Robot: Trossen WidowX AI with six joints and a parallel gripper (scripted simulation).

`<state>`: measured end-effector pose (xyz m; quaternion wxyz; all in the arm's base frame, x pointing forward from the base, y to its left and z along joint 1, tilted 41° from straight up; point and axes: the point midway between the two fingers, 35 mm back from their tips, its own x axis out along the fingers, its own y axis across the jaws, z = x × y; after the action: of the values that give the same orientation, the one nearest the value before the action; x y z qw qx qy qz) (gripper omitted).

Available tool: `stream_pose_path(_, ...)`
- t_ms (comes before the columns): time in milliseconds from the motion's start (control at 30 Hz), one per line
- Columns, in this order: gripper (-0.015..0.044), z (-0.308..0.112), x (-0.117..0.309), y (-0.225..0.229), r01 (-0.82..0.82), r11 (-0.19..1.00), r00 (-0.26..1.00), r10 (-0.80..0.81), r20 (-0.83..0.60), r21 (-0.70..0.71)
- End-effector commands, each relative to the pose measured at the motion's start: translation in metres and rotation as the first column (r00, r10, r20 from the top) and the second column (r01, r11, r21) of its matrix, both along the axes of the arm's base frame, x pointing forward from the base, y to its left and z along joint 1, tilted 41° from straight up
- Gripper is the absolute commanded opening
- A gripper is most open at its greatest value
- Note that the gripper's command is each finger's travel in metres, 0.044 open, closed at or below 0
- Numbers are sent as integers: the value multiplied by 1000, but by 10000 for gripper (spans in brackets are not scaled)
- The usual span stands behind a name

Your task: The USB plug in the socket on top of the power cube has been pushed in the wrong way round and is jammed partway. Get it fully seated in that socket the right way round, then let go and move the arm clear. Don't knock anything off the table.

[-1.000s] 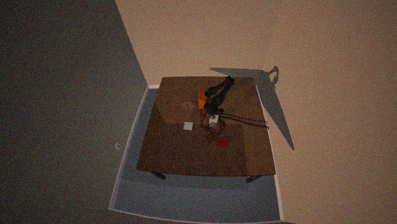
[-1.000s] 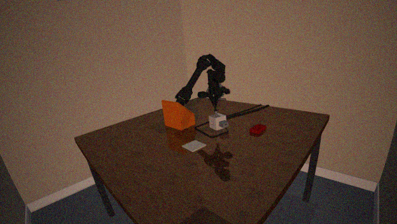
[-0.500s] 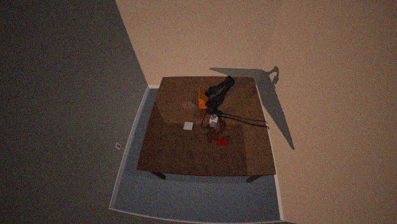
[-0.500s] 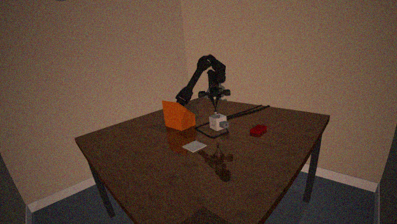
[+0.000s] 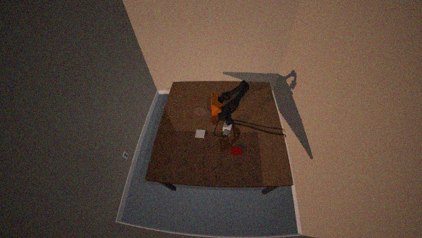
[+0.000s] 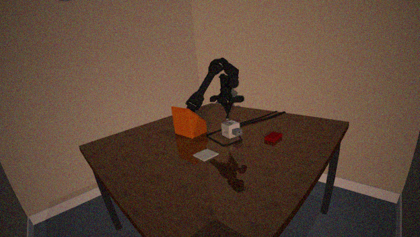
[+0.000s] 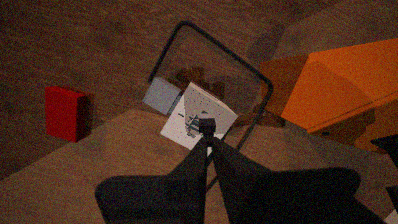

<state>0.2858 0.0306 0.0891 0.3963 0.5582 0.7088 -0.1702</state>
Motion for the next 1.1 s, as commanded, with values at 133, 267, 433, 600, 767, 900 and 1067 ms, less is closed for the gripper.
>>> stream_pose_path(133,0,0,0,0,146,989,981,-148,-126,-22)
stream_pose_path(267,0,0,0,0,222,974,955,-225,-192,-41)
stream_pose_path(433,0,0,0,0,311,948,909,-319,-270,-72)
stream_pose_path(600,0,0,0,0,392,913,849,-405,-340,-108)
stream_pose_path(767,0,0,0,0,403,908,839,-417,-349,-114)
stream_pose_path(900,0,0,0,0,403,908,839,-417,-349,-114)
stream_pose_path(1067,0,0,0,0,399,910,843,-412,-346,-111)
